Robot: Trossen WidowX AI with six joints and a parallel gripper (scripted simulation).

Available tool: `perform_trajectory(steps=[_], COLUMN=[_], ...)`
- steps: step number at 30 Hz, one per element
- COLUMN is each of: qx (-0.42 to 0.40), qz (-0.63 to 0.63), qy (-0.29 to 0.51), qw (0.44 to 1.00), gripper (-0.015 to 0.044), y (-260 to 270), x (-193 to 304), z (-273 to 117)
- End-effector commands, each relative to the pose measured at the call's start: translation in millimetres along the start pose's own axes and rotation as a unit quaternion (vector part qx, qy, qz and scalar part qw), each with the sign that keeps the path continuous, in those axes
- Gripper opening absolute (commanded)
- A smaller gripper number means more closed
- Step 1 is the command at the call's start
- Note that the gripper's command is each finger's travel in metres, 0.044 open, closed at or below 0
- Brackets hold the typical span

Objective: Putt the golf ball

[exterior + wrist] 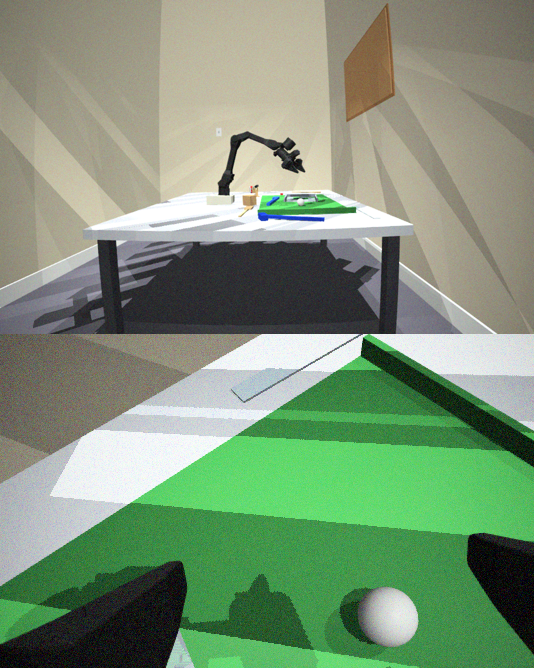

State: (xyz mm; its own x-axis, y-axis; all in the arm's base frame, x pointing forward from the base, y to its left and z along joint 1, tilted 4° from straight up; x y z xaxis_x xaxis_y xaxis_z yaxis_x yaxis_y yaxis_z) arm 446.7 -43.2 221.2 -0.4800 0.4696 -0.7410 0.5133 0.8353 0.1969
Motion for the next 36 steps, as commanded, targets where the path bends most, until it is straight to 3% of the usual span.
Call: perform_trajectory(steps=[1,7,13,18,26,36], qx=[-0.055,-0.136,-0.225,-0.298,-0.395,-0.397], qz=[-0.153,-0.356,-0.549,-0.689,-0.834,-0.836], qy=[0.061,0.126,0.17,0.189,0.189,0.188], qw=[0.985,0.916,0.787,0.633,0.337,0.328], gripper=[0.044,0.044,0.044,0.044,0.044,0.044], y=[46.3,94.7,123.9,130.6,106.6,104.5], x=[45.8,111.7,180.5,236.6,306.2,306.8], z=[-23.4,-64.5,-118.4,-170.7,-250.7,-251.9])
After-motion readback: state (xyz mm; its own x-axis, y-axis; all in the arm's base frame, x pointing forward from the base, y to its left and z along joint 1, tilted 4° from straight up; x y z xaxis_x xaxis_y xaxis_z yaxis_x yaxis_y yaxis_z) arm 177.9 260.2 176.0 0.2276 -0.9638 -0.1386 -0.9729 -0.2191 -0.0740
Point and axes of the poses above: the point midway between the two fingers, 35 mm back from their tips, its own z axis out along the fingers, its own y axis across the jaws, x = y × z, the point moved 4 cm from there along -z, back along the fingers, and after that the axes turned 7 degrees about z, right-handed, at the moved point
